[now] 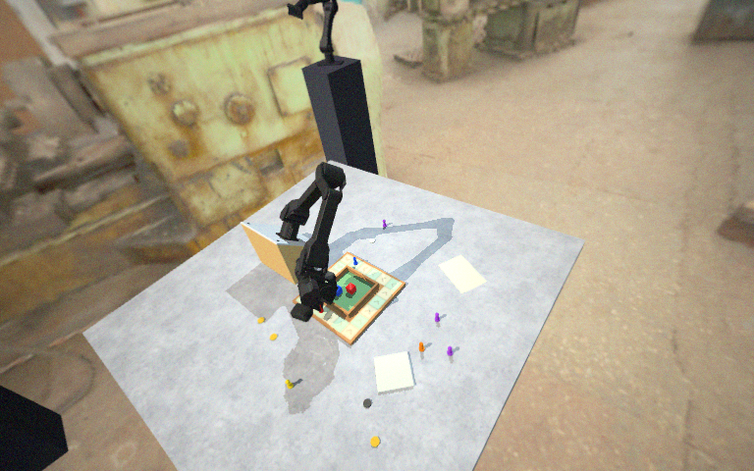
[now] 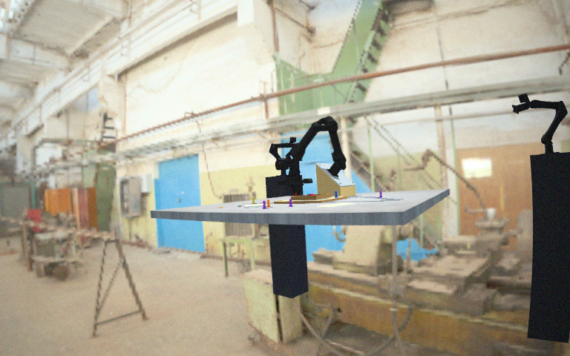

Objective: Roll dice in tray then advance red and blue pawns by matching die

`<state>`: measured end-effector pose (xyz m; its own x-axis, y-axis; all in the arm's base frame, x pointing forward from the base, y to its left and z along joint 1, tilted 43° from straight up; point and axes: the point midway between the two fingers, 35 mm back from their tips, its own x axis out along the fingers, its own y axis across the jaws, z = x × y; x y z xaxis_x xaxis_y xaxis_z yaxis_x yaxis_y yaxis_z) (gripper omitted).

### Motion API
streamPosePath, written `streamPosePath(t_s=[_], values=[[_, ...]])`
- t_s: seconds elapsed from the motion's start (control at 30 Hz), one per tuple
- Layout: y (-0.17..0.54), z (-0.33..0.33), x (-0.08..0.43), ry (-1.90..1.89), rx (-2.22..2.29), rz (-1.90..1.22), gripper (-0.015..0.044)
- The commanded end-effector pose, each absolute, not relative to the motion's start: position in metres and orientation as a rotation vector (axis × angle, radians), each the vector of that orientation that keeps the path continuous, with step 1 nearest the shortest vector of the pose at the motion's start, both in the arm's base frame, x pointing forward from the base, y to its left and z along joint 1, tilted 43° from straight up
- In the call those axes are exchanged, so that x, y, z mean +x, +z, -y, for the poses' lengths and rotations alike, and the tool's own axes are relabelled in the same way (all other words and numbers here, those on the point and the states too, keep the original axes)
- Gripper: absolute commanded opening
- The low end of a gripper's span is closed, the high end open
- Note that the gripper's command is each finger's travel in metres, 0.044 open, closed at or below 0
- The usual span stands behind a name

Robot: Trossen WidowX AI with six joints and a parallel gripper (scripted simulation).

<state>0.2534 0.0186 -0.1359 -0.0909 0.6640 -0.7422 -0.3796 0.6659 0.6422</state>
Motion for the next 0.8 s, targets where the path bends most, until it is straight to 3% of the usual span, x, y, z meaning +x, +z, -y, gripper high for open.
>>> streamPosePath(t_s=[0.0,0.47,0.77], values=[[-0.126,-0.007,0.259,0.882,0.253,-1.408,0.0000],[-0.048,0.064,0.267,0.881,0.251,-1.410,0.0000],[-0.051,0.062,0.286,0.877,0.249,-1.411,0.0000]])
